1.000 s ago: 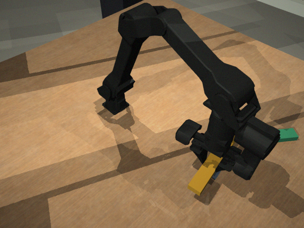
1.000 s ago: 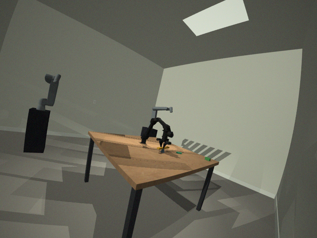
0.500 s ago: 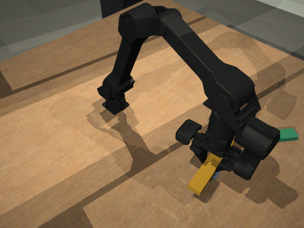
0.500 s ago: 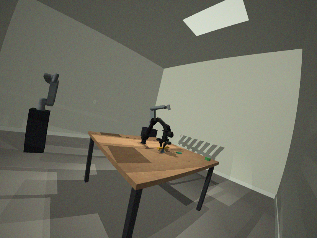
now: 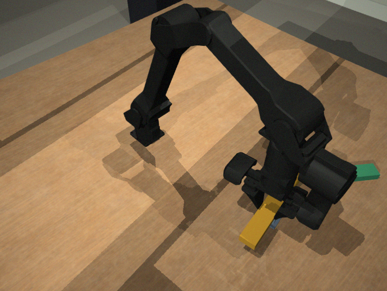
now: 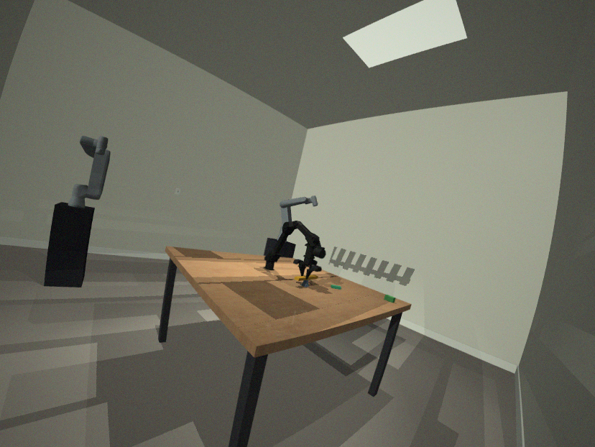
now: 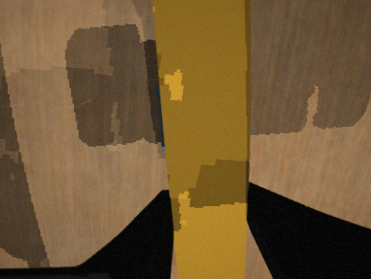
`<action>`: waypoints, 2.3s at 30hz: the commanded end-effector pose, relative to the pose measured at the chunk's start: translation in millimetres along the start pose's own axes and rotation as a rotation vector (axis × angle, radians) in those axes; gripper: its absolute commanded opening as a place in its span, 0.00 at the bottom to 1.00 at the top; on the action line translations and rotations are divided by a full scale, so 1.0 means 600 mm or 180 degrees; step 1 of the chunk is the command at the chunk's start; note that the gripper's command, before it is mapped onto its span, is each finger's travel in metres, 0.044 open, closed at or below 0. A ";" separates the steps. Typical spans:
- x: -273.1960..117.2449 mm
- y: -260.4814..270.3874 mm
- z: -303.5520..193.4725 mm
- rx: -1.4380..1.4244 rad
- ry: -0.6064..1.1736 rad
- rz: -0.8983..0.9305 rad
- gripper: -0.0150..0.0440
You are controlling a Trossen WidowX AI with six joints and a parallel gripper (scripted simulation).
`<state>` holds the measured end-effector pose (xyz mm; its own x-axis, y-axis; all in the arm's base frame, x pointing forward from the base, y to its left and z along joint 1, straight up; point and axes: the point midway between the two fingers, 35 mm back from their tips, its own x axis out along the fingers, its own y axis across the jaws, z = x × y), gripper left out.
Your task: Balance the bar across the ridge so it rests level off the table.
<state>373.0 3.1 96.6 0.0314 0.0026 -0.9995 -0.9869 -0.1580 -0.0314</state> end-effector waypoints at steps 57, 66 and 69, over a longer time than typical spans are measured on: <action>0.000 0.000 0.000 0.0000 0.0000 0.0002 0.25; 0.000 0.000 0.000 0.0000 0.0000 0.0002 0.48; 0.000 0.000 0.000 0.0000 0.0000 0.0002 0.54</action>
<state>372.9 3.1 96.7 0.0308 0.0026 -0.9995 -0.9870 -0.1580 -0.0308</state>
